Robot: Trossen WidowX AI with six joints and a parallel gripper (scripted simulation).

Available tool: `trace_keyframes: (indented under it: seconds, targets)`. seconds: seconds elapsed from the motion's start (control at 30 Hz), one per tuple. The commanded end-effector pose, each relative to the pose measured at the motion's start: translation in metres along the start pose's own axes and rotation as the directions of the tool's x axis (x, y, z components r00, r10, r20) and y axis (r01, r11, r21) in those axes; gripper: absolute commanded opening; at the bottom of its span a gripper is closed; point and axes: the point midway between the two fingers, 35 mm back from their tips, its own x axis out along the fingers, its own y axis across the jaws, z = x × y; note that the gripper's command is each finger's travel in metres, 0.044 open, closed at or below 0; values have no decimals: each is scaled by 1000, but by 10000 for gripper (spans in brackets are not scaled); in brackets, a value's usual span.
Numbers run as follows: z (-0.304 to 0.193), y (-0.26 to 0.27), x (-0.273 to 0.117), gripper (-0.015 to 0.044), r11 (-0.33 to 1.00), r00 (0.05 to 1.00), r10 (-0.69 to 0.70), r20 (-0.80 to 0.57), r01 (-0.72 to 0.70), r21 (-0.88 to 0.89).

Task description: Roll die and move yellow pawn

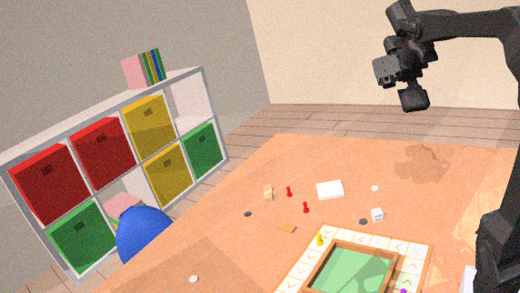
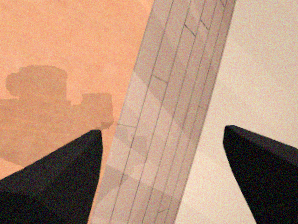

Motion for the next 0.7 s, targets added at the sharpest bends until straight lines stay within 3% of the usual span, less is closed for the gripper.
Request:
trace_keyframes:
  seconds: [0.0,0.2,0.43,0.5,0.67]
  targets:
    - [16,28,18,275,994,994,107,20,-107,3]
    - [55,97,53,275,930,928,368,54,-367,-31]
    - [100,204,70,275,710,712,702,20,-698,-94]
    - [105,224,68,275,656,659,752,1,-748,-101]
    - [105,226,68,275,649,652,758,-2,-754,-102]
